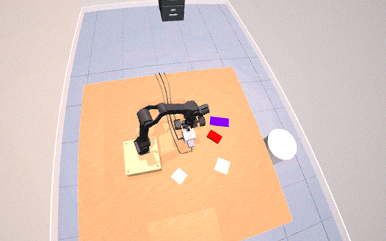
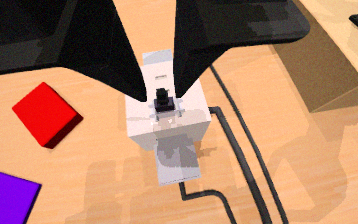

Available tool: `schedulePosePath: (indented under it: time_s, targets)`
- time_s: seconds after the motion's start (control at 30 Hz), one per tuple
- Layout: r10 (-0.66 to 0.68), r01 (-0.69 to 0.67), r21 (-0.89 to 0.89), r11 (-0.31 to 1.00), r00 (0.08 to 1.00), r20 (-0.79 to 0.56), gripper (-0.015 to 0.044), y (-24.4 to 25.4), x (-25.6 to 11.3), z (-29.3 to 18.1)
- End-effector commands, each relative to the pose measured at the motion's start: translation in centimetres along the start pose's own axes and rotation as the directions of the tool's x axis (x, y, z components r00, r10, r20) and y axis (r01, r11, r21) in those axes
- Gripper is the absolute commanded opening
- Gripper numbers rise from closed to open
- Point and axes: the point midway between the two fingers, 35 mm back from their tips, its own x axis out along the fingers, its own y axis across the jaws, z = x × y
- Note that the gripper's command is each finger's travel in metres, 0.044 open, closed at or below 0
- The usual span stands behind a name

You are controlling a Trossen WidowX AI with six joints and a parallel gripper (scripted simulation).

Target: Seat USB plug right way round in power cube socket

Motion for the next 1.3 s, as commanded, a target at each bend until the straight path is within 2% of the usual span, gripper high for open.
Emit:
schedulePosePath:
  time_s: [0.0,0.1,1.27]
  targets:
    - [0.000,0.000,0.000,1.000,1.000,0.000,0.0020,0.0,0.0,0.0]
    - [0.000,0.000,0.000,1.000,1.000,0.000,0.0000,0.0,0.0,0.0]
    - [0.001,-0.001,0.000,1.000,1.000,0.000,0.0000,0.0,-1.2,0.0]
